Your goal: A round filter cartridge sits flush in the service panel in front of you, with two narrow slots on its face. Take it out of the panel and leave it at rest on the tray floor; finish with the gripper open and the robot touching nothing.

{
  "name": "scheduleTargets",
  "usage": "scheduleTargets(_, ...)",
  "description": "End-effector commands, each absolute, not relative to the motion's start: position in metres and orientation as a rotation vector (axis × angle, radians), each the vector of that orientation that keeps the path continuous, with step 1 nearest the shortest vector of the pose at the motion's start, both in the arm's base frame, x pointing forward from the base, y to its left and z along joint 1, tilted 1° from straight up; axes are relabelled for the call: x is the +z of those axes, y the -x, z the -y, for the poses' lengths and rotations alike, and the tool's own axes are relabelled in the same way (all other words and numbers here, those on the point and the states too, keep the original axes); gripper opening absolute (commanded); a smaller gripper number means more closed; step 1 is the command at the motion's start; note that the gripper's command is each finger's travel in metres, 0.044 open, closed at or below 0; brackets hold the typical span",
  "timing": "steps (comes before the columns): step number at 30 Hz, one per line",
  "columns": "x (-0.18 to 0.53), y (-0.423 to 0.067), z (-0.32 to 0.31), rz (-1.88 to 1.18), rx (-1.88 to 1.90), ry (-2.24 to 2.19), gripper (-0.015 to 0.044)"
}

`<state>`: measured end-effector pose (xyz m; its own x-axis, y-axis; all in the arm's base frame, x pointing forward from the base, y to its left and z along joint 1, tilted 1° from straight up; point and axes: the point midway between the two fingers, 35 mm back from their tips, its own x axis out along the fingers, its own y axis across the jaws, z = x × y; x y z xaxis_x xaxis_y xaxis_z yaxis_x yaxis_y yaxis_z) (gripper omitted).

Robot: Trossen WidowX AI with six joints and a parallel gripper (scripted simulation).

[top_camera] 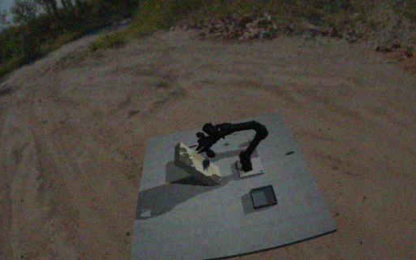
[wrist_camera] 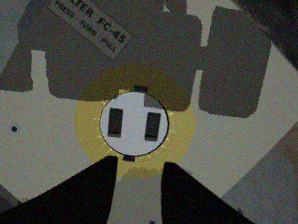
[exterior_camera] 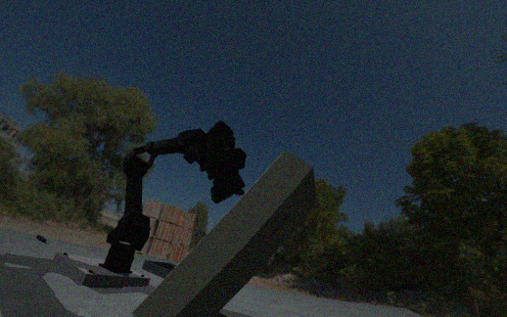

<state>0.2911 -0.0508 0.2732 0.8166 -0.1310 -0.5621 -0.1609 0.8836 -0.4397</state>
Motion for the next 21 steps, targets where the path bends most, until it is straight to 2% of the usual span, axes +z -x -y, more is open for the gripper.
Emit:
scheduleTargets(1, 0.270, -0.289, 0.049, -0.626, 0.029, 0.500, 0.0092)
scheduleTargets(21, 0.256, -0.312, 0.052, -0.625, 0.028, 0.500, 0.0092)
